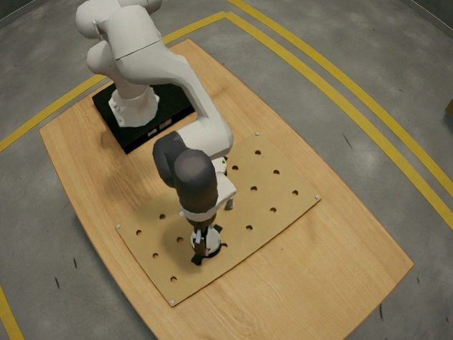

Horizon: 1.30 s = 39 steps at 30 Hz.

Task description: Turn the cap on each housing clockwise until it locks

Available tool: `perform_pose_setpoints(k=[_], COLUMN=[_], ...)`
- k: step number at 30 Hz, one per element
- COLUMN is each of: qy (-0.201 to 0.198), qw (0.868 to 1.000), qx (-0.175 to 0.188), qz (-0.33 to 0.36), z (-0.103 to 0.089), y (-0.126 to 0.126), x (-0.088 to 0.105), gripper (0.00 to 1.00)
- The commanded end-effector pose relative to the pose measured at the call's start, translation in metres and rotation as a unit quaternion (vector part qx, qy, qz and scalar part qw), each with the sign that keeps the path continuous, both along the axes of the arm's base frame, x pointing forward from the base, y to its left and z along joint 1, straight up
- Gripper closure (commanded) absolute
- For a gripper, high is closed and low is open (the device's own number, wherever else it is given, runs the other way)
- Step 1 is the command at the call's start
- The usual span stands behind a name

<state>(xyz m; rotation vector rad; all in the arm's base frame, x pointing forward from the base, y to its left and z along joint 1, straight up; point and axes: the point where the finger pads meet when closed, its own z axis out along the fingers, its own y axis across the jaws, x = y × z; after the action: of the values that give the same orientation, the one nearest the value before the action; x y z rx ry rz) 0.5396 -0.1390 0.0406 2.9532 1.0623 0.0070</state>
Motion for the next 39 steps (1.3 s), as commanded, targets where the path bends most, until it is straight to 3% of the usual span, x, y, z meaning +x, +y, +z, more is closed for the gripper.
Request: perform_pose_setpoints(k=[1, 28, 39], qy=[0.003, 0.003, 0.003], qw=[1.0, 1.0, 1.0], qx=[0.001, 0.001, 0.001], qz=[0.002, 0.002, 0.002], z=[-0.0021, -0.0021, -0.002], y=[-0.0025, -0.0036, -0.0029], x=[-0.0021, -0.0026, -0.0112], gripper=[0.9, 0.9, 0.9])
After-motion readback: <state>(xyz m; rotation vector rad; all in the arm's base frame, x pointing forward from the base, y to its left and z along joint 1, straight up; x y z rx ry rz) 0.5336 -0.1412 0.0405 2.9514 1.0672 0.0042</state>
